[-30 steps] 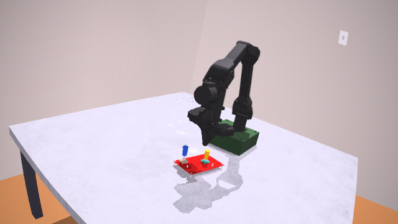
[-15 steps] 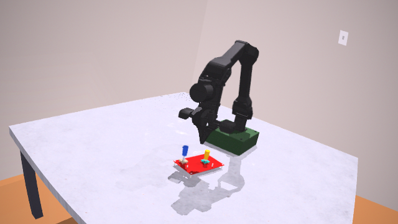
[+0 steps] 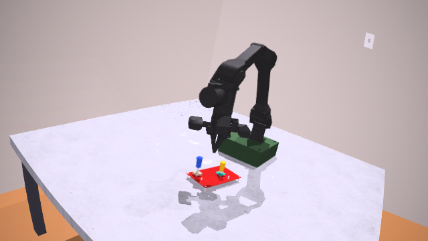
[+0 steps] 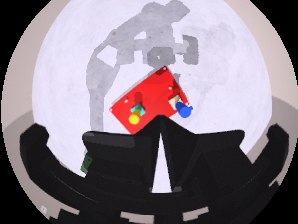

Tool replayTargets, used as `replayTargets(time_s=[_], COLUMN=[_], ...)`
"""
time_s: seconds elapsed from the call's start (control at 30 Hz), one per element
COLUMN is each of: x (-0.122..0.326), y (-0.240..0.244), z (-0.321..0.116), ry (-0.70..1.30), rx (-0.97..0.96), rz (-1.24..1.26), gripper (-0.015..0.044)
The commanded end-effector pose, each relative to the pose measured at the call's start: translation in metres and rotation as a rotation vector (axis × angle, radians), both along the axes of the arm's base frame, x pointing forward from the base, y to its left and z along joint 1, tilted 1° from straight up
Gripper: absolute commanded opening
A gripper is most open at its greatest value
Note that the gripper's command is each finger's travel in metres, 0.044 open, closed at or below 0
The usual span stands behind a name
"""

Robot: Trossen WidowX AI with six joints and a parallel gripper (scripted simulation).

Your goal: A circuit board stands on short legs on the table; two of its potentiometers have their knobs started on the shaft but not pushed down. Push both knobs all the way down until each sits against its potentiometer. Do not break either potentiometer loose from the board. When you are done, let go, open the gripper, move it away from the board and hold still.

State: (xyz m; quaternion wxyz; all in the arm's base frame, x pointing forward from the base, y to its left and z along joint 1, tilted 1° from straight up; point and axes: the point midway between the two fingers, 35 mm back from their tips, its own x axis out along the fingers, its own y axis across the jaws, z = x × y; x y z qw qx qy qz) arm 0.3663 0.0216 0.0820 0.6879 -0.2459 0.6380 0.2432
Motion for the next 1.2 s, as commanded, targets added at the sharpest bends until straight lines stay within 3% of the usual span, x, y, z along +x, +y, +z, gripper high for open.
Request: replayTargets(time_s=[0.0,1.17], x=[0.003,0.020], y=[-0.003,-0.024], z=[0.002,0.017], ry=[0.002,0.006], rx=[-0.012,-0.081], rz=[0.155,1.371], gripper=[0.0000,0.0000])
